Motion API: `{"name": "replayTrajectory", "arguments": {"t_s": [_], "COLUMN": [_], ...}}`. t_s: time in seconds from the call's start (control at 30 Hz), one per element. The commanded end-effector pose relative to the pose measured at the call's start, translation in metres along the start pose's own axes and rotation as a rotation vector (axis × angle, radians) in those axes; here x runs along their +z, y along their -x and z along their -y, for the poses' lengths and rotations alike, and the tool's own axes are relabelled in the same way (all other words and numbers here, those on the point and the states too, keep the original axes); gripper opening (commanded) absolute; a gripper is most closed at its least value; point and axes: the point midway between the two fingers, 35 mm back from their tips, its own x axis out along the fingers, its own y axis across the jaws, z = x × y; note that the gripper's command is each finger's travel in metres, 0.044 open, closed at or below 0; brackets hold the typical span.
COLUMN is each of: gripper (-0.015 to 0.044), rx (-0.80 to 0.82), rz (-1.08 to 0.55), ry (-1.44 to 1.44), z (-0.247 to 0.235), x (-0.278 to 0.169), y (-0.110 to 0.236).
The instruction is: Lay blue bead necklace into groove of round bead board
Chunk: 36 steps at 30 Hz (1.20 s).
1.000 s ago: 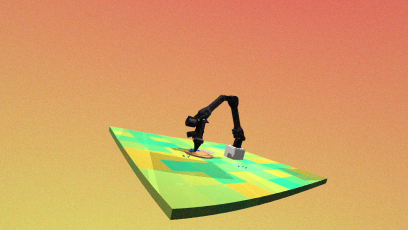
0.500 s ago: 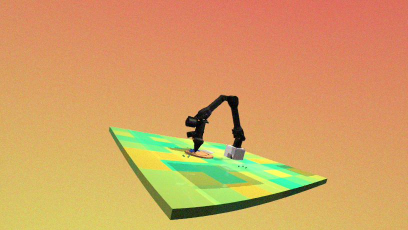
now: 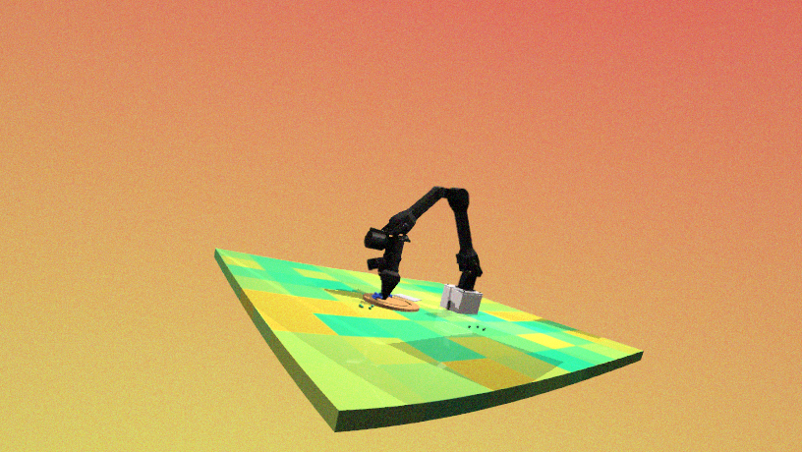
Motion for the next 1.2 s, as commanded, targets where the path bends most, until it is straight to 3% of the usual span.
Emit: {"name": "replayTrajectory", "arguments": {"t_s": [0.0,0.3,0.4,0.7,0.83,1.17], "gripper": [0.044,0.044,0.0361,0.0125,0.012,0.012], "rx": [0.002,0.002,0.002,0.003,0.003,0.003], "rz": [-0.001,-0.001,-0.001,0.001,0.001,0.002], "ry": [-0.003,-0.003,0.142,1.027,1.419,1.875], "z": [0.0,0.0,-0.001,-0.003,-0.004,-0.005], "x": [0.0,0.0,0.0,0.0,0.0,0.0], "y": [0.001,0.001,0.003,0.017,0.024,0.032]}}
